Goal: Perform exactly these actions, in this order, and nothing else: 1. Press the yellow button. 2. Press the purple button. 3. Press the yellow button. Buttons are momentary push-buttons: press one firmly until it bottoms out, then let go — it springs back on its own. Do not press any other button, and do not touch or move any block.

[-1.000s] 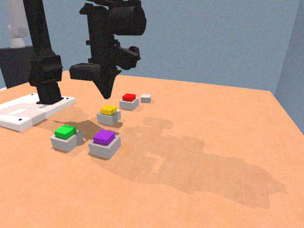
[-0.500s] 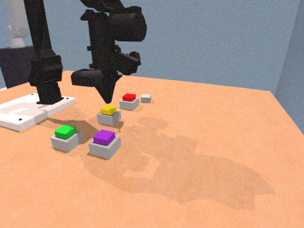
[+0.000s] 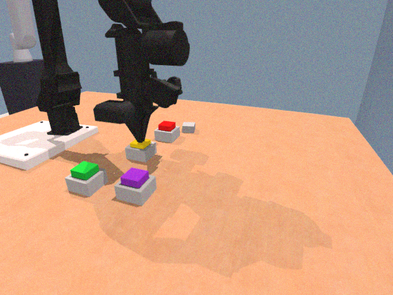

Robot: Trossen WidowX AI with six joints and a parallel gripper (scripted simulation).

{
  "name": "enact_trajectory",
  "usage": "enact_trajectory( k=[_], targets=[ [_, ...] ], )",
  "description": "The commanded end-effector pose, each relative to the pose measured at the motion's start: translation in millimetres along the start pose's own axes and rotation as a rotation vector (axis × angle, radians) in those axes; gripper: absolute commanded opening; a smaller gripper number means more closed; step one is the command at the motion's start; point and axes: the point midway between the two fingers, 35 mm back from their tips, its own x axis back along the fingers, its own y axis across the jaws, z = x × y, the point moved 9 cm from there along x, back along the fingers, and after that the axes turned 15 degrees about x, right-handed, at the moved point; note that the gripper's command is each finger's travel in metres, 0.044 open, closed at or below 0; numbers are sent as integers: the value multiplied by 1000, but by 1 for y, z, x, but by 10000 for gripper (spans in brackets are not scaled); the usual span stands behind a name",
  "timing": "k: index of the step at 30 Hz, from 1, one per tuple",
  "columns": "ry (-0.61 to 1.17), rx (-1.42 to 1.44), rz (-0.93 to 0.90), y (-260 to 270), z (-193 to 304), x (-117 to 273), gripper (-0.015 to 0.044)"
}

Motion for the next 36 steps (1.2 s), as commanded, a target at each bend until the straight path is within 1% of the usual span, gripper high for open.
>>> enact_trajectory(
  k=[1, 16, 20, 24, 26, 29, 31, 36],
  targets=[
    [5, -7, -7, 1, 1, -3, 20],
    [5, -7, -7, 1, 1, -3, 20],
    [5, -6, -6, 1, 1, 28, 20],
    [5, -7, -7, 1, 1, 31, 20],
    [5, -7, -7, 0, 0, 38, 20],
    [5, -7, -7, 0, -1, 74, 20],
    [5, -7, -7, 0, 0, 90, 20],
    [5, -8, -7, -1, 0, 92, 20]
  ],
)
